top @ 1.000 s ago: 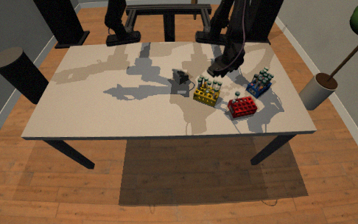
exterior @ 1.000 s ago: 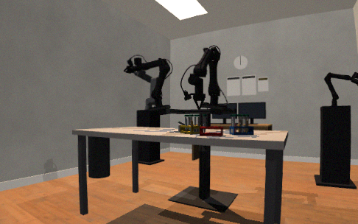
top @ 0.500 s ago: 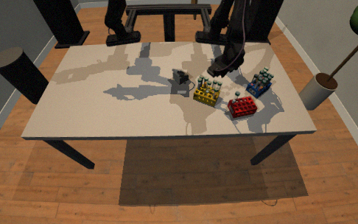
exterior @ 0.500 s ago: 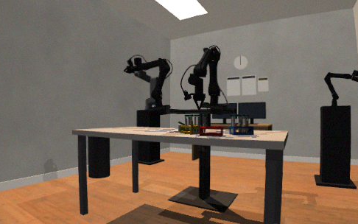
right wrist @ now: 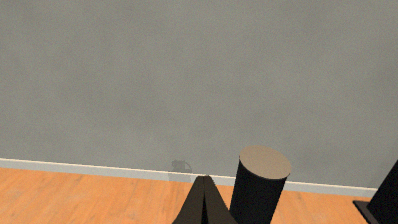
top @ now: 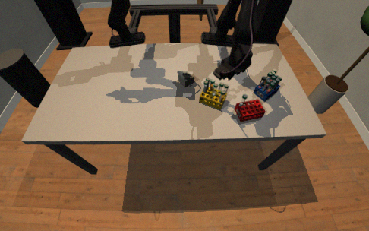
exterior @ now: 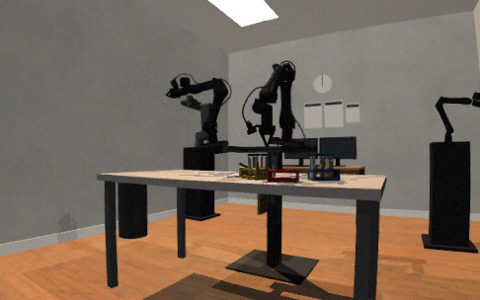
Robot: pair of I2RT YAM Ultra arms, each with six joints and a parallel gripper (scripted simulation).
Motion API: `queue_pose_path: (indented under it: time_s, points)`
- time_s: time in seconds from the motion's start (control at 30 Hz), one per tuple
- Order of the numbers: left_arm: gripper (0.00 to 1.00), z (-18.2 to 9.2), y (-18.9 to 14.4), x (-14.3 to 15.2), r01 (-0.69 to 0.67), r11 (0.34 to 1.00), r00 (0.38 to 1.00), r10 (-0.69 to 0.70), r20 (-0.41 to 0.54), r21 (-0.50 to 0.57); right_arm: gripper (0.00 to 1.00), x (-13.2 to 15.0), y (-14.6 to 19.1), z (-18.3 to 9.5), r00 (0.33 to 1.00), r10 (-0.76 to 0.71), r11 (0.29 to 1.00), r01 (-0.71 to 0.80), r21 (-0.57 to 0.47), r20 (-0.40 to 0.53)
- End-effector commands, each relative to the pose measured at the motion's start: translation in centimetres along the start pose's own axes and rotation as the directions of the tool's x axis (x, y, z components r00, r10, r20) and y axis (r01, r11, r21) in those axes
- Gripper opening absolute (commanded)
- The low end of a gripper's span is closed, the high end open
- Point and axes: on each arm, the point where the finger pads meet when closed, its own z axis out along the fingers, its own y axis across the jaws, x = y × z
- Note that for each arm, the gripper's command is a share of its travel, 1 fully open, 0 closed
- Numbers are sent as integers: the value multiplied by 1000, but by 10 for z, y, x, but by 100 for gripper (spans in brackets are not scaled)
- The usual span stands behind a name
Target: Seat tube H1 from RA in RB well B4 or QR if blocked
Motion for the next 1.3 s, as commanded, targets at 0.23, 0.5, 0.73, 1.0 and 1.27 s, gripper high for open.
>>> queue_pose_path:
  time_s: [0.23, 0.5, 0.73, 1.0, 1.27]
  points:
    - [0, -6, -14, -15, 5, 999, 1000, -4, 19, -36, 0, -21, -7, -11, 1000, 11, 1000, -11, 23, 28]
    - [0, -6, -39, -35, 5, 999, 1000, -4, 22, -35, 0, -21, -7, -11, 1000, 11, 1000, -11, 23, 28]
    - [0, -9, -33, -37, 23, 999, 999, -22, 31, -44, 0, -21, -7, -11, 1000, 11, 1000, -11, 23, 28]
    - [0, -9, -33, -37, 22, 999, 999, -21, 32, -43, 0, -21, -7, -11, 1000, 11, 1000, -11, 23, 28]
    - [0, -9, -33, -37, 22, 999, 999, -21, 32, -43, 0, -21, -7, -11, 1000, 11, 1000, -11, 23, 28]
